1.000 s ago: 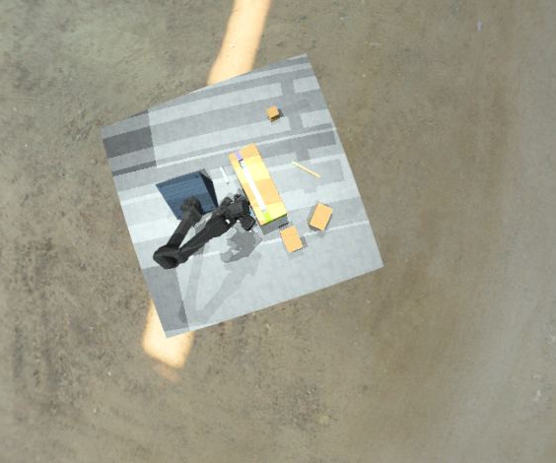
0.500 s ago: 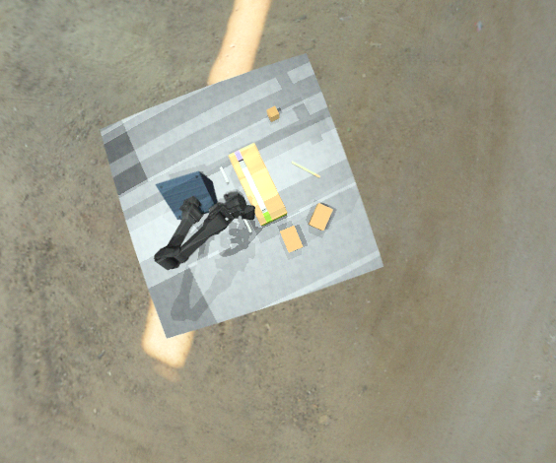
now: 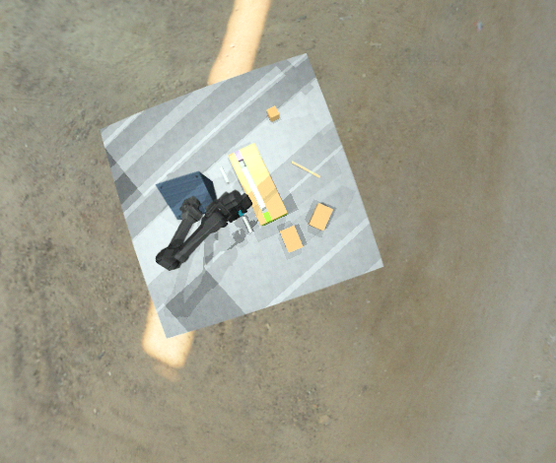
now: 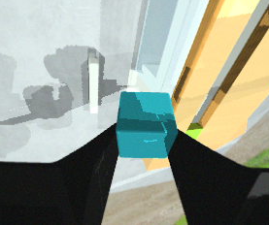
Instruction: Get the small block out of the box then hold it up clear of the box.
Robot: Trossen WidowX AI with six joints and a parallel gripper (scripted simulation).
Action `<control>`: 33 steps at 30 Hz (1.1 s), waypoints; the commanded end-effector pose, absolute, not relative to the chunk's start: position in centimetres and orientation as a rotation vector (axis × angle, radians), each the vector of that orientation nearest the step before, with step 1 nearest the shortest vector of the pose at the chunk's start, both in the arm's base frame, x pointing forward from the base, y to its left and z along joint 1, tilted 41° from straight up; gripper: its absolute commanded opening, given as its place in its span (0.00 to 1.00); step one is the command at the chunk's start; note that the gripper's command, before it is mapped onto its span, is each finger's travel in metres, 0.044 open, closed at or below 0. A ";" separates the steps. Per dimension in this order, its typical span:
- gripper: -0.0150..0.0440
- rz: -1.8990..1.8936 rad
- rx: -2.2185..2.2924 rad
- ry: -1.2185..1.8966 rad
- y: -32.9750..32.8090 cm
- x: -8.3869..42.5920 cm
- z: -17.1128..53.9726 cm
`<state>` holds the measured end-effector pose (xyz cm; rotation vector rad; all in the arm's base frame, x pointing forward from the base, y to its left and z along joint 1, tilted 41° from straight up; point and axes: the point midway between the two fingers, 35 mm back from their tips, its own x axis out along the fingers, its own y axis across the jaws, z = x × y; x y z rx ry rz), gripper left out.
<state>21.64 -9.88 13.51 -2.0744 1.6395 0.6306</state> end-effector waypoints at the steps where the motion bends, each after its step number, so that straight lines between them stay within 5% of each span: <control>1: 0.25 0.782 -2.214 1.641 -9.6 21.7 13.8; 17: 0.25 1.393 -2.666 1.572 -8.4 21.7 14.6; 33: 0.25 1.400 -2.671 1.571 -8.4 21.7 14.6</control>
